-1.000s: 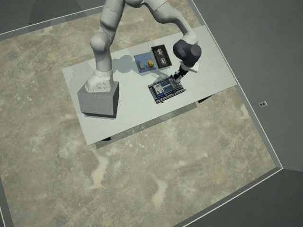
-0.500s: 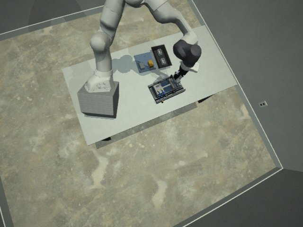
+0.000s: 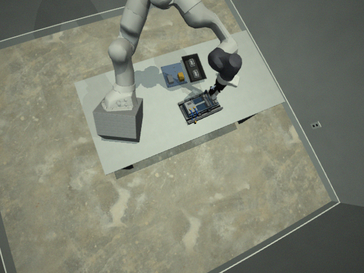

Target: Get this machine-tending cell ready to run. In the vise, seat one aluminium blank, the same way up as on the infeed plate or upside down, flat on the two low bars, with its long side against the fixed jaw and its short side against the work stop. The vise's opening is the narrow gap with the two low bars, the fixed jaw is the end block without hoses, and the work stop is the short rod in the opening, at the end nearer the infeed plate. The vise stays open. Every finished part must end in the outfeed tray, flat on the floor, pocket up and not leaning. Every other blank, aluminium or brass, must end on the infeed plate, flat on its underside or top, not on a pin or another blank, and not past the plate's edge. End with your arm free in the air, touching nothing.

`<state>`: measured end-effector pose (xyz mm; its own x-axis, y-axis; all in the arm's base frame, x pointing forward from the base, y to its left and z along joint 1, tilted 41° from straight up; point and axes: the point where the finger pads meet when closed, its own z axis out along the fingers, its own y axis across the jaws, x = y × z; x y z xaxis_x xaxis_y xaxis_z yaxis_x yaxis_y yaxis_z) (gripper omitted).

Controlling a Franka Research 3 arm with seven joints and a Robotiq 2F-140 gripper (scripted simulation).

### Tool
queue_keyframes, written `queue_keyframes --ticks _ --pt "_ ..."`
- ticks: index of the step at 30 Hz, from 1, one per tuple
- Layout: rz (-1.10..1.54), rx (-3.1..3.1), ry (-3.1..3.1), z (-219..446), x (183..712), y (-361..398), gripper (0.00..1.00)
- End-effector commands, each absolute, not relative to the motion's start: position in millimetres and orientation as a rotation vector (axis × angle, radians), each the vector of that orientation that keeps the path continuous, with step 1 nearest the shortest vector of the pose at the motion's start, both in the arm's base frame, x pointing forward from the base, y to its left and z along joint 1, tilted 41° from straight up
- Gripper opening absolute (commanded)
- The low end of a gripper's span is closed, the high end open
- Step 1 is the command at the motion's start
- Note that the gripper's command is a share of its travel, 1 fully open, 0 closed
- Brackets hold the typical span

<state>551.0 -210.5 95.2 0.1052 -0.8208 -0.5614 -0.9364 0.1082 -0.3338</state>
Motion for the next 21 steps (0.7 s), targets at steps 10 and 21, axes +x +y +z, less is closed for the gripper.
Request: queue_keyframes --ticks 10,21 --pt "0.219 -1.726 1.731 94.6 550.8 -213.2 0.0" --pt "0.22 -1.724 1.733 91.3 552.3 -210.8 0.0"
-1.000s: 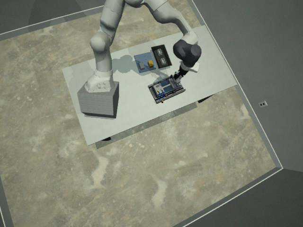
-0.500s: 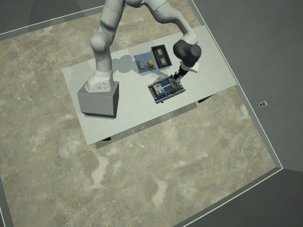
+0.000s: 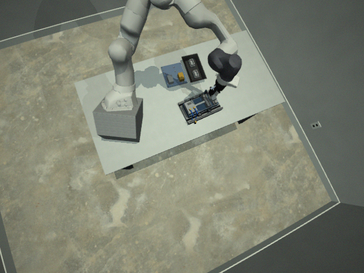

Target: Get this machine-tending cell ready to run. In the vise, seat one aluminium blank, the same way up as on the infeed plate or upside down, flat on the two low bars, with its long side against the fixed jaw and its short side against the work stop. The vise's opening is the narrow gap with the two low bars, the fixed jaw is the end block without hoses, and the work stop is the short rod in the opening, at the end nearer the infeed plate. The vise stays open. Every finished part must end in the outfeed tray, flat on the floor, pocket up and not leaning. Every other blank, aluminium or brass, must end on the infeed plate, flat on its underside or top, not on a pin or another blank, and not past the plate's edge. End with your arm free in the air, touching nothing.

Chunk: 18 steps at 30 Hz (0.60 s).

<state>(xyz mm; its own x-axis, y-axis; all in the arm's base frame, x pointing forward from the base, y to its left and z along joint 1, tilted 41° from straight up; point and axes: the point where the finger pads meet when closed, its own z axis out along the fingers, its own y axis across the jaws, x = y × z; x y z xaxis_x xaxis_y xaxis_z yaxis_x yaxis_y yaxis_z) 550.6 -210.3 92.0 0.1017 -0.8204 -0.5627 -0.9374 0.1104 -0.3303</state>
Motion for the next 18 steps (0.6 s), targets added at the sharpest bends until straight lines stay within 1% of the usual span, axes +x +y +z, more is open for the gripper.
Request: queue_keyframes --ticks 1,18 --pt "0.22 -1.724 1.733 90.8 552.5 -210.4 0.0" --pt "0.22 -1.724 1.733 82.6 556.1 -204.6 0.0"
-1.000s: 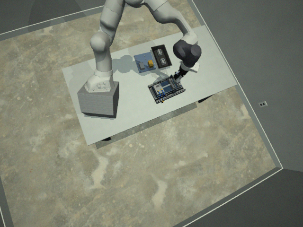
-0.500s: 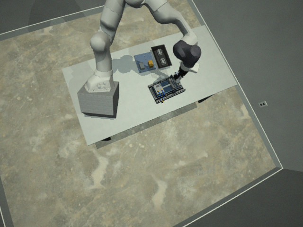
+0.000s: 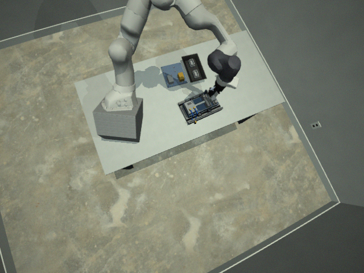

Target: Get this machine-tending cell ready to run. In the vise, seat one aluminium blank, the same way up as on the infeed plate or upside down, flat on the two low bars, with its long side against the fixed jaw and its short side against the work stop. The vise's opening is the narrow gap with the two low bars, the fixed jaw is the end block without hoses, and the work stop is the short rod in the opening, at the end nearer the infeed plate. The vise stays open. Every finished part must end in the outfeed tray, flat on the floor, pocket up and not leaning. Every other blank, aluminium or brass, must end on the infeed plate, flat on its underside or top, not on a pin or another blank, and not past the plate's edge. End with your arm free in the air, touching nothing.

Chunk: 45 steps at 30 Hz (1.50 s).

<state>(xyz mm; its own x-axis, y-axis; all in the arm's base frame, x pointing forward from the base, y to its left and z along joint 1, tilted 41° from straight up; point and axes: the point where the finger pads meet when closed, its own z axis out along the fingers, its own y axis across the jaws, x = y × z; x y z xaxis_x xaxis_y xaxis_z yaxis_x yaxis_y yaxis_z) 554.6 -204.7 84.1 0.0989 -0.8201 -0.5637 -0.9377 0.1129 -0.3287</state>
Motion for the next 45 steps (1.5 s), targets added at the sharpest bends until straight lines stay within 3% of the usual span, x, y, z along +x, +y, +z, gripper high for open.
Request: queue_keyframes --ticks 1,45 --pt "0.22 -1.724 1.733 82.1 556.3 -204.2 0.0" --pt "0.22 -1.724 1.733 77.5 558.3 -200.9 0.0"
